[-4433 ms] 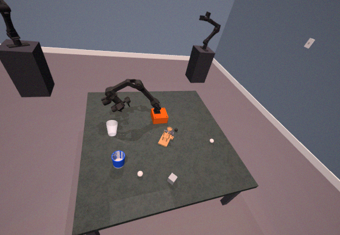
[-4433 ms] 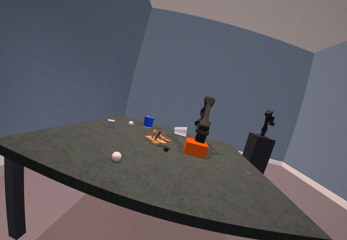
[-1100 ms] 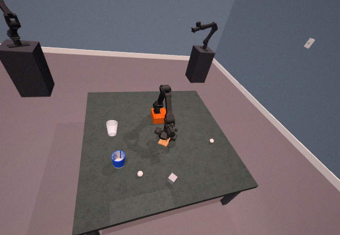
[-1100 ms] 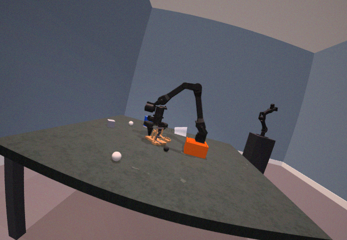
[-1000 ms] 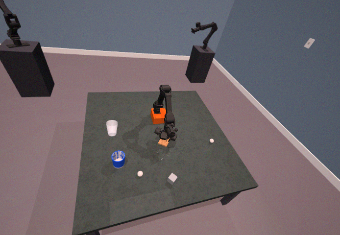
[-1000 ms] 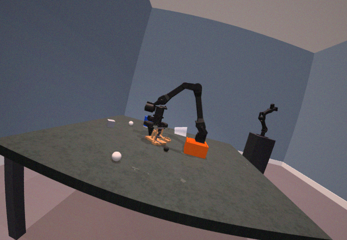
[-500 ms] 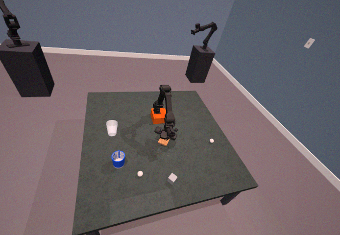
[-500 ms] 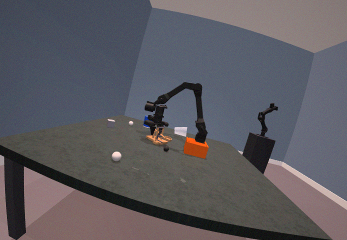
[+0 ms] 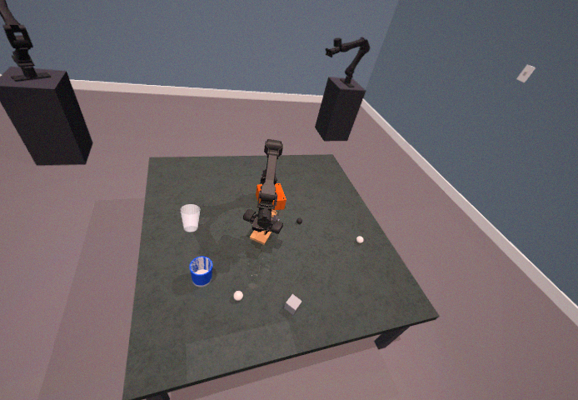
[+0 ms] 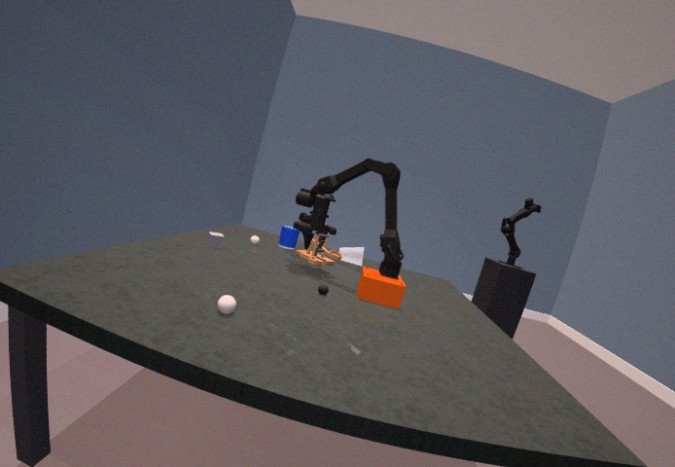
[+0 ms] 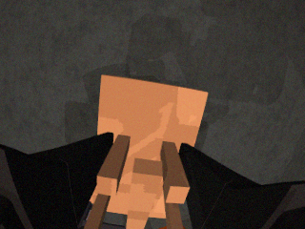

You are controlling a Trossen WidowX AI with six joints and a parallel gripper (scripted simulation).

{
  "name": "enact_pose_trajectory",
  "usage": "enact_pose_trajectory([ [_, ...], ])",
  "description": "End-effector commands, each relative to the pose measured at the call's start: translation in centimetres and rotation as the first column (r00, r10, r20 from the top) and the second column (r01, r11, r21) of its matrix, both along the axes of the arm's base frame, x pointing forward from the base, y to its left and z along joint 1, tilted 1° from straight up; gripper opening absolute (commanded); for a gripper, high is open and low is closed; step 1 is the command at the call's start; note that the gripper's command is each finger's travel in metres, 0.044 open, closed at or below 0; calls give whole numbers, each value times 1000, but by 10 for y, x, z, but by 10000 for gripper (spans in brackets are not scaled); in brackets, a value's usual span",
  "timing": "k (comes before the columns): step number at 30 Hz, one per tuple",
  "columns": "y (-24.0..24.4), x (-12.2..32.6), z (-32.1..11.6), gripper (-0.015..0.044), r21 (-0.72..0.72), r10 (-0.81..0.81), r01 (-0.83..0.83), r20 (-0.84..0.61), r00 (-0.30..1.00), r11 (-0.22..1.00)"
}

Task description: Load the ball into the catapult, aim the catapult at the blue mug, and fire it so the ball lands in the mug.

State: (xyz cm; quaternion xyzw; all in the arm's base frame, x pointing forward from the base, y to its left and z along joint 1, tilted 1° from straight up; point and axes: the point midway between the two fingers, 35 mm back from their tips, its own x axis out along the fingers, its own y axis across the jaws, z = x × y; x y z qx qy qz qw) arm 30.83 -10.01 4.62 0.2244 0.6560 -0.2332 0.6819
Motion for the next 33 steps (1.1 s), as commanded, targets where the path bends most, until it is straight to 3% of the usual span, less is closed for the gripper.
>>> enact_pose_trajectory([
  [1,-58,-29,2,0,-2,-17,17,0,1000,1000],
  [6,-102,-61,1,0,-4,-31,31,-2,1000,1000],
  [33,-106,-59,-32,0,-4,-31,31,-2,1000,999],
])
